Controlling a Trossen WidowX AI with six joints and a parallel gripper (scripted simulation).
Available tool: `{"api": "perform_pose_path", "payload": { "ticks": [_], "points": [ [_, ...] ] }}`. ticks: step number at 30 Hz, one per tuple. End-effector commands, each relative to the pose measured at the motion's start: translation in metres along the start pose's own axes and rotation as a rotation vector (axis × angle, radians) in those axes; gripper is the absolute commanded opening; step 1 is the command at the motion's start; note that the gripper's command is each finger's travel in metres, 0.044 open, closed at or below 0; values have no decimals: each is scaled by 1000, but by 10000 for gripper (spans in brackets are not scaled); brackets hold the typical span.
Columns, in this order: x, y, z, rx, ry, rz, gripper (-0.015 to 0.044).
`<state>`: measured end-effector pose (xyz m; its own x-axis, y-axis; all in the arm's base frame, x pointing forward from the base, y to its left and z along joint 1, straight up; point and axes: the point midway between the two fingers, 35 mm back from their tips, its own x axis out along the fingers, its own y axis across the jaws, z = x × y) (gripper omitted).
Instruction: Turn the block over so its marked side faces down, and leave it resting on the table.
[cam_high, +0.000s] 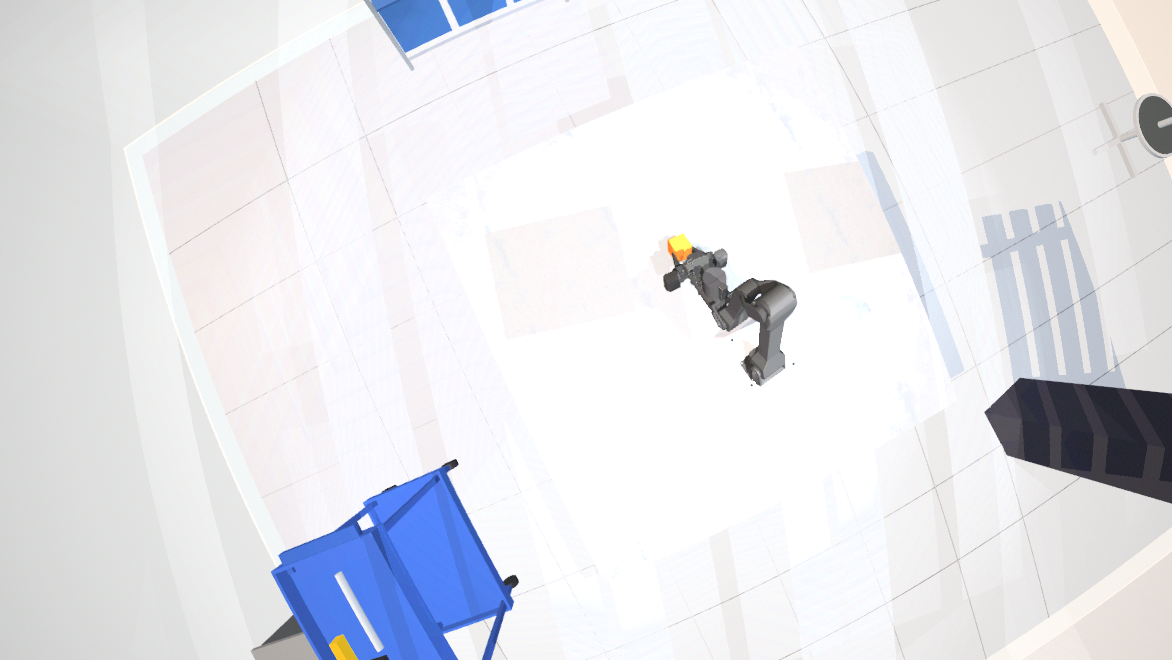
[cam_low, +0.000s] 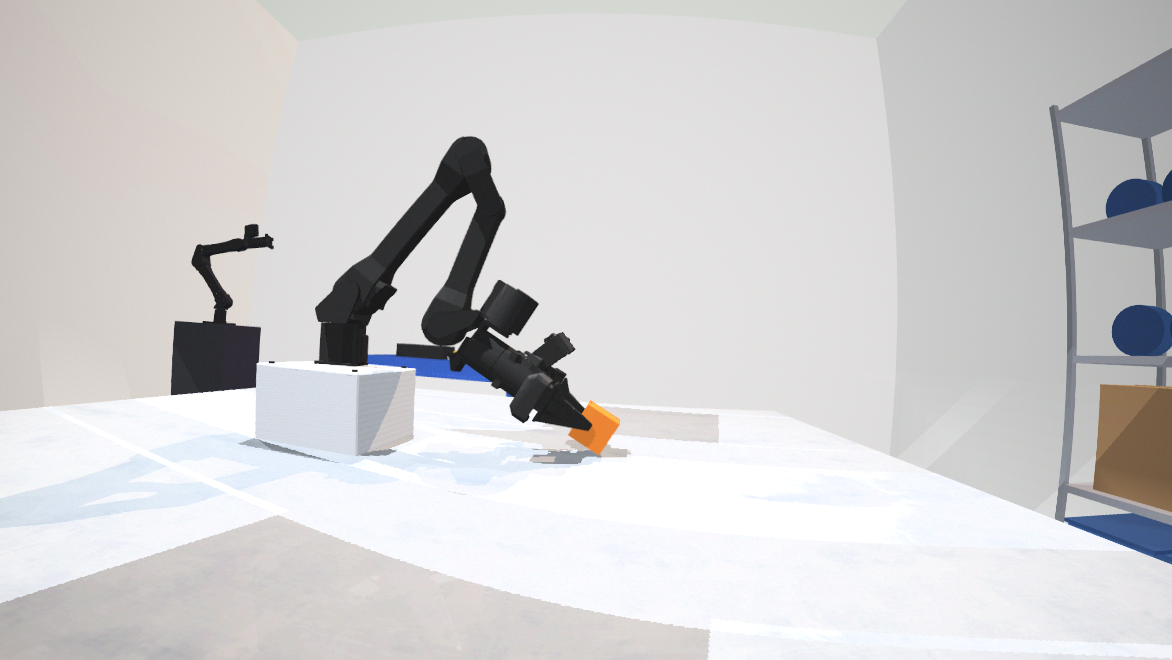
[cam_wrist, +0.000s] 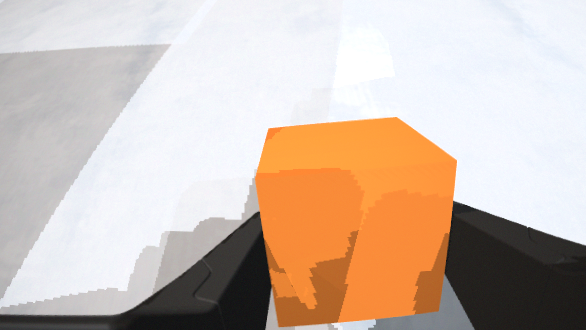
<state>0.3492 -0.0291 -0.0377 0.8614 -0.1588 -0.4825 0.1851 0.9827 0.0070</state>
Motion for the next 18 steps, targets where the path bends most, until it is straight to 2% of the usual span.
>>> {"api": "perform_pose_path", "payload": {
  "ticks": [1,12,18],
  "points": [
    [-3,-1,1,-5,-20,-5,0],
    [-3,-1,1,-5,-20,-5,0],
    [-3,-1,1,-5,-20,-5,157]
  ]
}}
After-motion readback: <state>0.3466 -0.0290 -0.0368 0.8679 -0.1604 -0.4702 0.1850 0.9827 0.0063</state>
